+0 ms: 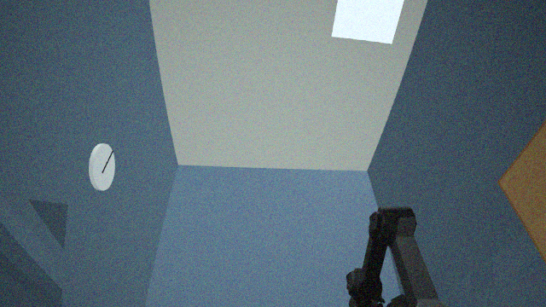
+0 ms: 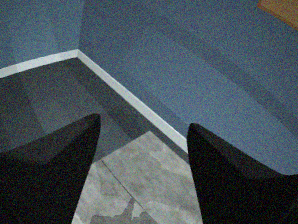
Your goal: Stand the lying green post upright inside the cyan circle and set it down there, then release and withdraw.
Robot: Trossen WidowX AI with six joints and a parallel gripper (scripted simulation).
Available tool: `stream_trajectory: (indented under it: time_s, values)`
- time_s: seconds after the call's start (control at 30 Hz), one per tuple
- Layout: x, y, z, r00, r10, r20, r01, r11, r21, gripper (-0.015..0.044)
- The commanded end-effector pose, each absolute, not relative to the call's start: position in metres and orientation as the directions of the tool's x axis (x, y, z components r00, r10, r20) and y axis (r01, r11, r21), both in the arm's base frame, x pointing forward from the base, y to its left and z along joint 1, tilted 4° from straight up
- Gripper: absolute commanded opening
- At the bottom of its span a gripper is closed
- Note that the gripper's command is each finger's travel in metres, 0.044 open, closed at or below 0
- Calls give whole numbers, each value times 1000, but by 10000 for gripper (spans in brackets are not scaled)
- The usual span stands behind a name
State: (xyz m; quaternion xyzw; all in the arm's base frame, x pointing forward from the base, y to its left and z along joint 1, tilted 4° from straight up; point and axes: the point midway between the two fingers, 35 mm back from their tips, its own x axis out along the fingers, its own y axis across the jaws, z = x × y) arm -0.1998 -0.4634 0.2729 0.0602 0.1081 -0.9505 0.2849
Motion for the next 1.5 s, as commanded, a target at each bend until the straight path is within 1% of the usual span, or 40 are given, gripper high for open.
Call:
stream_trajectory:
  time_s: [0.0, 0.17, 0.33, 0.53, 0.73, 0.93, 1.13, 1.2, 1.37, 1.47]
  values:
    - [-138, -478, 246, -710, -641, -293, 703, -668, -242, 233]
    - [-59, -482, 213, -537, -718, -442, 843, -444, -302, 233]
    - [17, -465, 181, -360, -722, -591, 925, -194, -327, 233]
    - [98, -422, 147, -174, -634, -753, 944, 110, -310, 233]
    - [161, -357, 119, -47, -465, -884, 889, 383, -249, 233]
    - [202, -279, 102, -1, -248, -969, 784, 602, -155, 233]
    - [220, -198, 95, -39, -27, -999, 660, 750, -46, 233]
    - [220, -189, 95, -48, -3, -999, 646, 763, -33, 233]
    - [220, -189, 95, -48, -3, -999, 646, 763, -33, 233]
    - [222, -192, 69, -48, -3, -999, 646, 763, -33, 233]
